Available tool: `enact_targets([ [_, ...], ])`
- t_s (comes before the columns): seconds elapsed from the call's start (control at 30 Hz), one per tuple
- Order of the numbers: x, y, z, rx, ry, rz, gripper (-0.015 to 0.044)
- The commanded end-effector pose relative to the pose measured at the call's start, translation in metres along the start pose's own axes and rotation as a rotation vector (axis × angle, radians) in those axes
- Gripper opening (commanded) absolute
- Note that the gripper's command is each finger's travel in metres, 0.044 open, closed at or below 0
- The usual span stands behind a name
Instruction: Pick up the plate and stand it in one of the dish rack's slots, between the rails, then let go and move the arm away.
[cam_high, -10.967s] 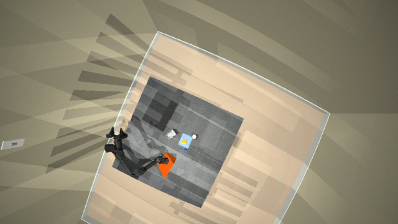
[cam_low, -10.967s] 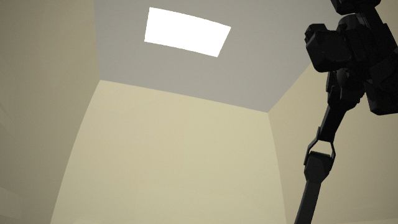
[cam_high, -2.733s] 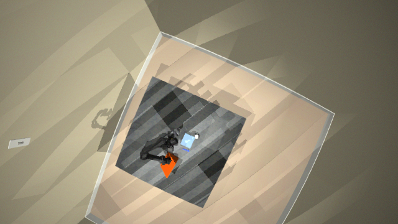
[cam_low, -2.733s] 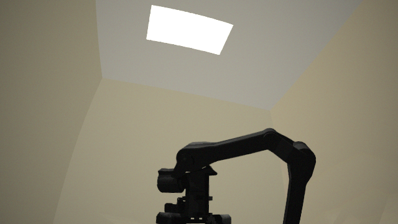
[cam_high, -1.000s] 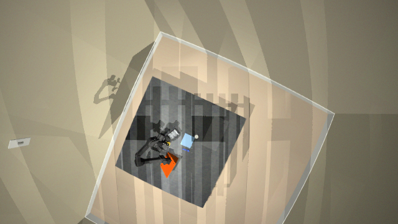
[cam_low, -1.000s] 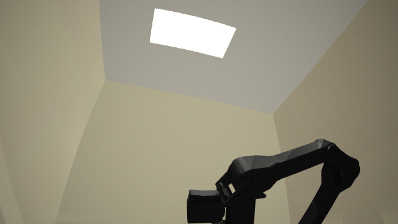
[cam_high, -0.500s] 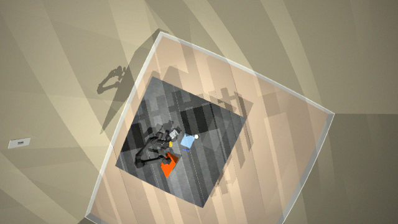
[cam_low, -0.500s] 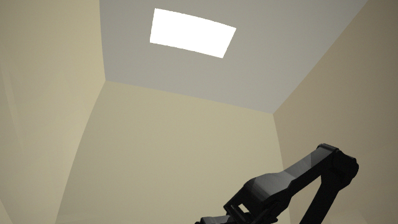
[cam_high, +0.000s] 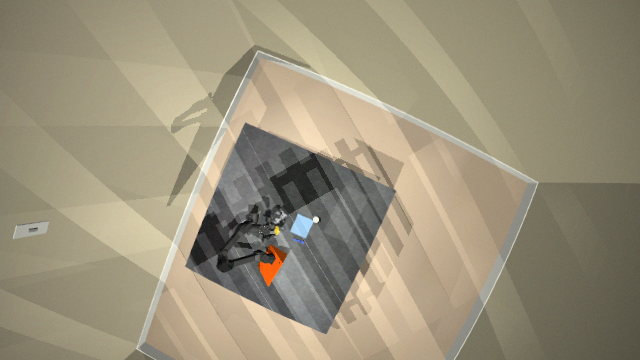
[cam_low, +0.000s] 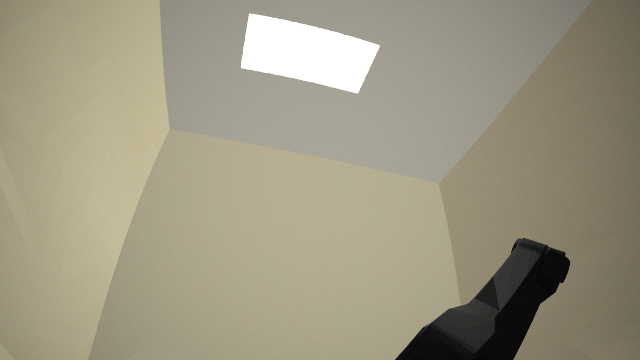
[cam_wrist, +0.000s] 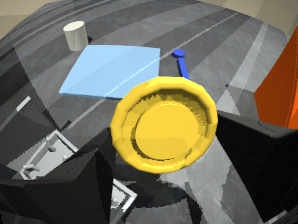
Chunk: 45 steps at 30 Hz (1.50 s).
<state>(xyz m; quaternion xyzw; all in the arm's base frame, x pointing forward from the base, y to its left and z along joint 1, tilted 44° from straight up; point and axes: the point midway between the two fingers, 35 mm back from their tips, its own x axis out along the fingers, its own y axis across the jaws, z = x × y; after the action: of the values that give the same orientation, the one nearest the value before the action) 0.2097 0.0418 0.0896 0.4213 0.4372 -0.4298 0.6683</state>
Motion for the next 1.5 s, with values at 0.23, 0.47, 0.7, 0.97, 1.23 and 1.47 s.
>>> enact_targets([
  [0.23, 0.001, 0.009, -0.004, -0.083, -0.174, 0.162, 0.0000],
  [0.47, -0.002, 0.015, -0.009, -0.125, -0.273, 0.277, 0.0000],
  [0.7, -0.009, 0.018, -0.016, -0.163, -0.353, 0.390, 0.0000],
  [0.97, -0.018, 0.020, -0.024, -0.184, -0.435, 0.528, 0.0000],
  [1.23, -0.031, 0.020, -0.030, -0.174, -0.511, 0.682, 0.0000],
  [1.47, -0.043, 0.017, -0.036, -0.150, -0.565, 0.817, 0.0000],
])
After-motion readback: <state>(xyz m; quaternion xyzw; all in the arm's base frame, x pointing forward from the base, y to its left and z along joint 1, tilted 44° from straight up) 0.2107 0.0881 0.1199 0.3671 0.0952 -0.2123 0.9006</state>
